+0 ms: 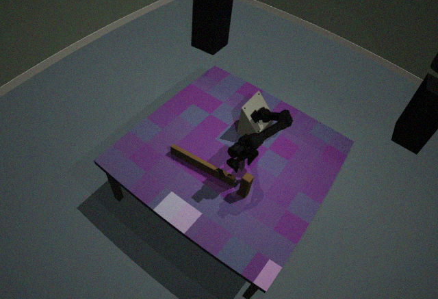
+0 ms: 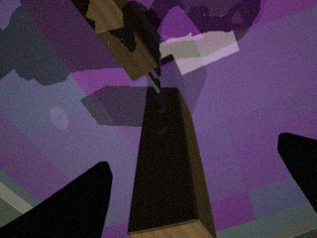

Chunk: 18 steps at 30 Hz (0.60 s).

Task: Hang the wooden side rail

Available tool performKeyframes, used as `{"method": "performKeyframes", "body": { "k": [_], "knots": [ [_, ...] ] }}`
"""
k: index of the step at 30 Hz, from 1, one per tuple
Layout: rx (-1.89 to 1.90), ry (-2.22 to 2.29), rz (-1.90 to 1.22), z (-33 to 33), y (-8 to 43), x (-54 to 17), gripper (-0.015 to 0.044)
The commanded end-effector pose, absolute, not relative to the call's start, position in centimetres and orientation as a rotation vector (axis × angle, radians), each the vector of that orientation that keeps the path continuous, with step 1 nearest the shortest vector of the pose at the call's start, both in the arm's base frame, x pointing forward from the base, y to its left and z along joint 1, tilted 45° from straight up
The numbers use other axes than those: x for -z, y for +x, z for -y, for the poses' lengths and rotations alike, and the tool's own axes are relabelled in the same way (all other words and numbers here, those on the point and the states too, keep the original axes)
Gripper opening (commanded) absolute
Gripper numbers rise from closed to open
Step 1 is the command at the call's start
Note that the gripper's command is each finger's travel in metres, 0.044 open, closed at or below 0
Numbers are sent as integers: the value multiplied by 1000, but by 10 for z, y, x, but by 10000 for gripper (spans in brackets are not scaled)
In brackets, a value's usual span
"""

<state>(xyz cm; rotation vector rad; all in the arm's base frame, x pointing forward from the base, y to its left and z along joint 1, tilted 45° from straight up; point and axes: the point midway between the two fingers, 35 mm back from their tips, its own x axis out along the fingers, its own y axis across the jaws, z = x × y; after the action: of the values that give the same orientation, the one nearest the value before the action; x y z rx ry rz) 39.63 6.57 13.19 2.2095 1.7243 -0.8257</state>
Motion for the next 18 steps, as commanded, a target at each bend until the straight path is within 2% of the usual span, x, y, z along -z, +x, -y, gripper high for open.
{"method": "performKeyframes", "body": {
  "k": [1, 8, 18],
  "knots": [
    [780, 2089, -1701, -49, 411, -107, 440],
    [636, 1743, -1705, -11, 432, -46, 440],
    [631, 1734, -1706, -22, 434, -32, 440]
  ]
}}
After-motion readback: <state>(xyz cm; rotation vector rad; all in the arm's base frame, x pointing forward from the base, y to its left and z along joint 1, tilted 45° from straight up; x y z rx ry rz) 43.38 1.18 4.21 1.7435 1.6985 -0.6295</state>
